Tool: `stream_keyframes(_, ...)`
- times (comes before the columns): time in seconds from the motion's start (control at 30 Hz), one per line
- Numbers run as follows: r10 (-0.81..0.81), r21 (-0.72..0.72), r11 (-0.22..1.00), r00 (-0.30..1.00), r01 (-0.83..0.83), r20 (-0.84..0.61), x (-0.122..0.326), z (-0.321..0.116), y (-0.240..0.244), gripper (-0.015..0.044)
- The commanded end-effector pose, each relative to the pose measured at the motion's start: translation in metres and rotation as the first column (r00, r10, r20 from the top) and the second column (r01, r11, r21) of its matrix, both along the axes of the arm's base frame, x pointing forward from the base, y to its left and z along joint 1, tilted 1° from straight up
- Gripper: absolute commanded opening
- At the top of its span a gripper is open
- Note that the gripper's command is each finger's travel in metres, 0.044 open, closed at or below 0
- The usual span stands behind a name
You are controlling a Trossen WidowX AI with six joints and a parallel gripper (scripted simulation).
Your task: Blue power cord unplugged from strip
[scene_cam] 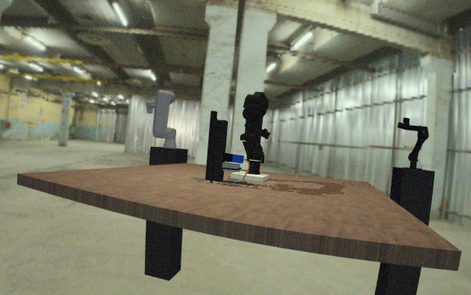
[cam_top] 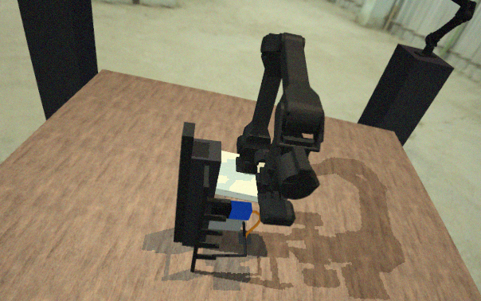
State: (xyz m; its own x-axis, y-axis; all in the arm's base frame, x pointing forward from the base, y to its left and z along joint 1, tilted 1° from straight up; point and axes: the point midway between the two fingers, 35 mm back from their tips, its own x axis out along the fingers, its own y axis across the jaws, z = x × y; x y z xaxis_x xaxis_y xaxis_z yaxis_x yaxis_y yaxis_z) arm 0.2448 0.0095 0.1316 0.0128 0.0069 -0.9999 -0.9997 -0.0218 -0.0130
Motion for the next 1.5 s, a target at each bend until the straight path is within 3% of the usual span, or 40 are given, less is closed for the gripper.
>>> stream_keyframes(0.0,-0.016,-0.020,1.000,1.000,0.016,-0.001,0.000,0.000,-0.008,0.0053)
stream_keyframes(0.13,-0.016,-0.020,1.000,1.000,0.016,-0.001,0.000,0.000,-0.008,0.0157)
stream_keyframes(0.17,-0.016,-0.020,1.000,1.000,0.016,-0.001,0.000,0.000,-0.008,0.0160)
stream_keyframes(0.8,0.018,0.002,1.000,1.000,-0.018,0.007,0.000,0.010,-0.009,0.0160)
stream_keyframes(1.47,0.018,-0.001,1.000,1.000,-0.018,0.007,0.002,0.010,-0.041,0.0160)
